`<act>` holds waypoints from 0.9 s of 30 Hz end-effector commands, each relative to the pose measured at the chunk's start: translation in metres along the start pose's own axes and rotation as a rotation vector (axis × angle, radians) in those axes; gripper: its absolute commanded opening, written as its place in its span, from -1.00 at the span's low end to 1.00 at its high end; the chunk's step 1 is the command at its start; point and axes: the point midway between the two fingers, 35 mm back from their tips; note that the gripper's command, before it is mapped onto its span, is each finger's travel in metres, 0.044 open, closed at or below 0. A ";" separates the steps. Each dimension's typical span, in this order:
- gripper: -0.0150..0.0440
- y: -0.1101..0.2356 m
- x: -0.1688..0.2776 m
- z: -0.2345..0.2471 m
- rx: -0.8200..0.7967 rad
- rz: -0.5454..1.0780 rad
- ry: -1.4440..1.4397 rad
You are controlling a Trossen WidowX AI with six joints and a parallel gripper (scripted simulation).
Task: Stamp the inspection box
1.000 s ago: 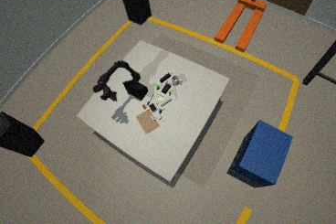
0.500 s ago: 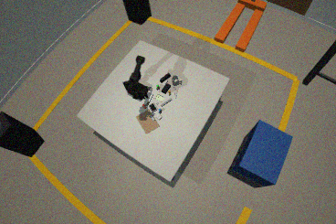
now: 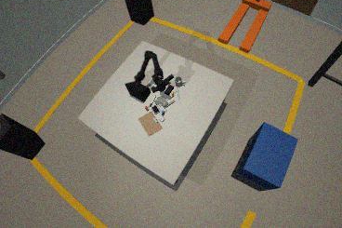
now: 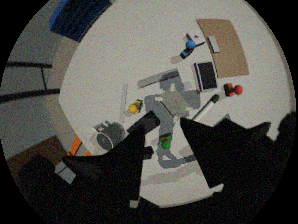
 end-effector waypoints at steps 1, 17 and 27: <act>0.26 -0.024 0.045 0.021 0.041 0.093 0.213; 0.26 -0.055 0.119 0.029 0.066 0.247 0.551; 0.26 -0.071 0.120 0.026 0.070 0.247 0.551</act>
Point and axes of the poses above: the point midway between the two fingers, 35 mm back from their tips, its own y axis back along the fingers, its own z axis across the jaws, x = y × z, and after that the axes turned 14 degrees about y, right-handed
